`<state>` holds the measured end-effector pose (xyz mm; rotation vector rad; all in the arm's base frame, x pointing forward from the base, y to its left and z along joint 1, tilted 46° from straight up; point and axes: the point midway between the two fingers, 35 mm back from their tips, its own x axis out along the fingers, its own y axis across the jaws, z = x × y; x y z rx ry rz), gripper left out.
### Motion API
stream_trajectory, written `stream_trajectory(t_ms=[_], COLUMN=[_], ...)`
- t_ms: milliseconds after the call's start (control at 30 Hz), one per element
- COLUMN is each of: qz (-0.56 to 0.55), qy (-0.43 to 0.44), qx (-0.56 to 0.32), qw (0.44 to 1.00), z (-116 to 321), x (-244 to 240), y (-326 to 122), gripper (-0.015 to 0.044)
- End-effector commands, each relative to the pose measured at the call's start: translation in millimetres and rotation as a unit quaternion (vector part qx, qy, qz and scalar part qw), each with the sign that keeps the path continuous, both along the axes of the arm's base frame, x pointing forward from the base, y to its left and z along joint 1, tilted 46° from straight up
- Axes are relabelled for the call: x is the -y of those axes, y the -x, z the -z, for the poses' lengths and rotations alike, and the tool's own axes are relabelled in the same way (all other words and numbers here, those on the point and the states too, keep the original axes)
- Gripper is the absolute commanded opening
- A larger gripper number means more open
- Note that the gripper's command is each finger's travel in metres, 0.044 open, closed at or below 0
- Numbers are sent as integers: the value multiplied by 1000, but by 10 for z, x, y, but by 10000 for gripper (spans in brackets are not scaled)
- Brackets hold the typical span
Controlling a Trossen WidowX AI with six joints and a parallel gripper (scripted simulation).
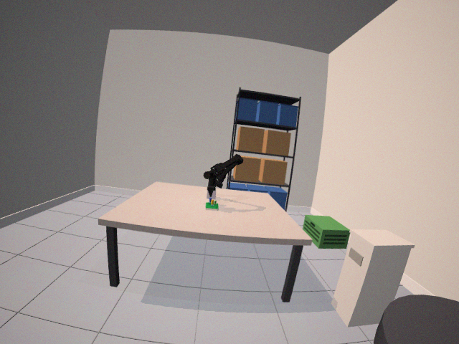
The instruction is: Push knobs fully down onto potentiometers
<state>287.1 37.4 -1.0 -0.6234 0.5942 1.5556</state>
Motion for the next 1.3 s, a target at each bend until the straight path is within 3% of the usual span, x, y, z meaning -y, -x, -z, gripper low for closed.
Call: stream_trajectory(t_ms=[0, 100, 367, 800, 1267], qz=[0, 0, 76, 222, 370], qy=[0, 0, 2, 15, 30], qx=[-1, -1, -60, -215, -371], qw=[1000, 1000, 995, 951, 851], z=[6, 6, -30, -176, -348], x=[-3, -3, 129, 125, 101], y=[4, 4, -59, -313, -566], gripper=[131, 210, 0, 0, 0])
